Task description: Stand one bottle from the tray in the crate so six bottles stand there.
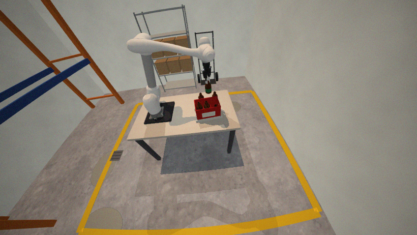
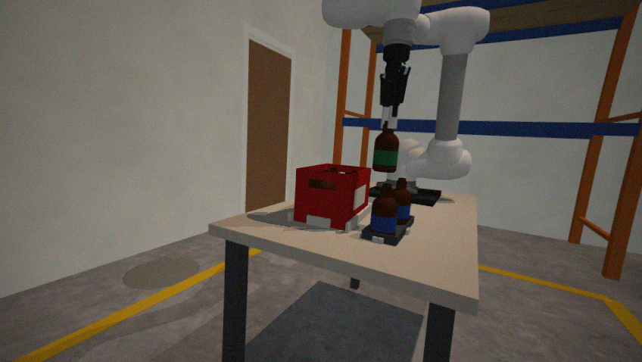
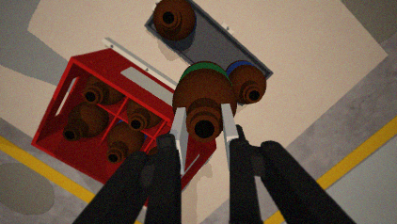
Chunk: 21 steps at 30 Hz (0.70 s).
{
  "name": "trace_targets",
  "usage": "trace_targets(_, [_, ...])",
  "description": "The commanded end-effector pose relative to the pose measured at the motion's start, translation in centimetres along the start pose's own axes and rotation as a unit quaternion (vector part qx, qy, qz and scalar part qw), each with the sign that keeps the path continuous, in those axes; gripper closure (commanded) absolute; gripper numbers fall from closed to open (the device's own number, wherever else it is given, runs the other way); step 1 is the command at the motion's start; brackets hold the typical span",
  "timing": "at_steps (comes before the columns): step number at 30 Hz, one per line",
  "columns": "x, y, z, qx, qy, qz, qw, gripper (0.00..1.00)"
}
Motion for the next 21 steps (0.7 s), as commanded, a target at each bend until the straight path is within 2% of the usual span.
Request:
trace_targets(1, [0.0,-0.5,-0.3,0.0,0.0,0.0,1.0,1.0])
trace_targets(21, [0.0,-4.0,-2.6,0.0,0.0,0.0,1.0,1.0])
Point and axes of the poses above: the point where the finger pads meet when closed, its own x axis out along the fingers, its own z axis across the jaws, y = z × x, the point moved 3 cm from there along -x, back along the fingers, and after that the axes turned 8 degrees about -x, right-handed, at the moved point
